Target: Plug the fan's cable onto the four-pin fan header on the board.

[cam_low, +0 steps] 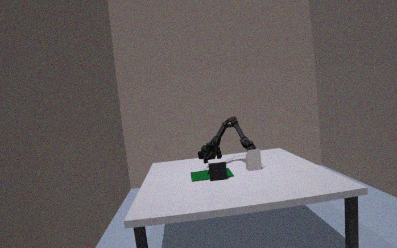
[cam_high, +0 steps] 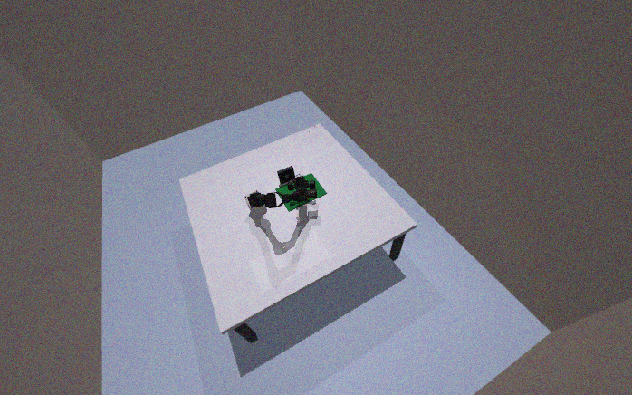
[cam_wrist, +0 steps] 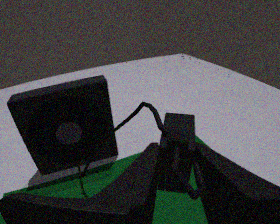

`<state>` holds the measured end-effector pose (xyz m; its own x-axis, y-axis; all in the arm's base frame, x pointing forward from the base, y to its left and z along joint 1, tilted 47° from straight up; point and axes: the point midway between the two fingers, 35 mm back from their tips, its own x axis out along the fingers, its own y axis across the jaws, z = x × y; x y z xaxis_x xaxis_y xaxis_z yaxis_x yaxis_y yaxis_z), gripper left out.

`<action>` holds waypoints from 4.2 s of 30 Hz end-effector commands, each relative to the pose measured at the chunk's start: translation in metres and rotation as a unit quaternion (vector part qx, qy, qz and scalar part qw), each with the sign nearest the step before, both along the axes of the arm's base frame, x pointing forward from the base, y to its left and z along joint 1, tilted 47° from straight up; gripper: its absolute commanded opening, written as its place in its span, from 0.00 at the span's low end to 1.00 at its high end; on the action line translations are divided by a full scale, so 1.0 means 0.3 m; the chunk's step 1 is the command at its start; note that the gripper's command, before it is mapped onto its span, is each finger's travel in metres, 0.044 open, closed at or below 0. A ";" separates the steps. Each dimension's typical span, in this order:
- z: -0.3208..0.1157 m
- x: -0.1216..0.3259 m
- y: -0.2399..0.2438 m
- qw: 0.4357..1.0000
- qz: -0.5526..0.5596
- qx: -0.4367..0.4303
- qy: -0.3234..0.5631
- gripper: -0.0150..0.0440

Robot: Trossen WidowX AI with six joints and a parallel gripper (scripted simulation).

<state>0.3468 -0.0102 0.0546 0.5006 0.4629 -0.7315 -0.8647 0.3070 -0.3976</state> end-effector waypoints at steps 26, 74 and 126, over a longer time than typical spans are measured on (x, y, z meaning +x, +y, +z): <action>0.018 -0.003 0.021 1.000 0.002 0.000 -0.001 0.25; -0.058 -0.005 -0.095 1.000 0.003 -0.002 -0.001 0.25; -0.158 0.007 -0.205 1.000 0.003 -0.002 0.000 0.25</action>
